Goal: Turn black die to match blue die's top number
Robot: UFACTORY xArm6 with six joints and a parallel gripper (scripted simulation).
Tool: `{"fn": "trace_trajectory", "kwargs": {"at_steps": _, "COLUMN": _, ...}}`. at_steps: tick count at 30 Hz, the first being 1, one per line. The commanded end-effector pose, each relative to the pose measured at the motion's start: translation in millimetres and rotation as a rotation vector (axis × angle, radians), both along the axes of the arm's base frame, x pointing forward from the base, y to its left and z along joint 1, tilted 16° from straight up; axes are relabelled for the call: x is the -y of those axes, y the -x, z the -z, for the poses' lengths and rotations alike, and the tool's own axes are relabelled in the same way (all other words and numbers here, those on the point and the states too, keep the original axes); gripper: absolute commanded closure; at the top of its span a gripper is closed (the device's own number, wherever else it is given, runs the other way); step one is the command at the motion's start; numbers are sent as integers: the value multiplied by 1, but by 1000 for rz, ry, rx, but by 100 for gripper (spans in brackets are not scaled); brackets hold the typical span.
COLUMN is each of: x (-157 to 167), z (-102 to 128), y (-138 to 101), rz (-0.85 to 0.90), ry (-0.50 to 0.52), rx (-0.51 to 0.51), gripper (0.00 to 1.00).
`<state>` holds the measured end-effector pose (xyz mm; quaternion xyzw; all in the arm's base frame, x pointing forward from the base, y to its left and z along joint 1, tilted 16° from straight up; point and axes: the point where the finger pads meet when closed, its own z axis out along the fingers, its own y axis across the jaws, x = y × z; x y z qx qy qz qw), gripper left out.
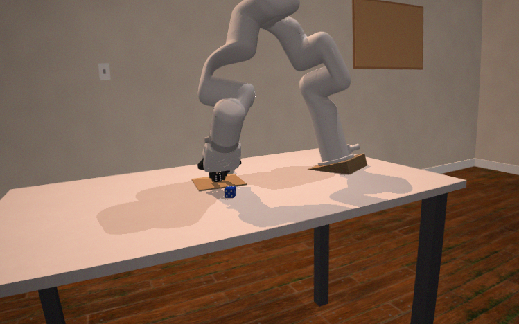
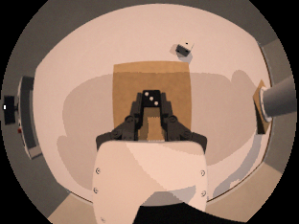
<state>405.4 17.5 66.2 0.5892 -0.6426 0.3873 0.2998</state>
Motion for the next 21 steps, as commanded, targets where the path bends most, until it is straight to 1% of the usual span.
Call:
{"fn": "trace_trajectory", "kwargs": {"at_steps": 1, "x": -1, "z": -1, "y": -1, "rz": -1, "ry": -2, "rx": 3, "gripper": 79}}
{"fn": "trace_trajectory", "kwargs": {"at_steps": 7, "x": -1, "z": -3, "y": -1, "rz": -1, "ry": -2, "rx": 3, "gripper": 79}}
{"fn": "trace_trajectory", "kwargs": {"at_steps": 10, "x": -3, "z": -9, "y": 0, "rz": -1, "ry": -2, "rx": 3, "gripper": 79}}
{"fn": "trace_trajectory", "kwargs": {"at_steps": 14, "x": -6, "z": -21, "y": 2, "rz": -1, "ry": -2, "rx": 3, "gripper": 79}}
{"fn": "trace_trajectory", "kwargs": {"at_steps": 21, "x": -12, "z": -49, "y": 6, "rz": -1, "ry": -2, "rx": 3, "gripper": 79}}
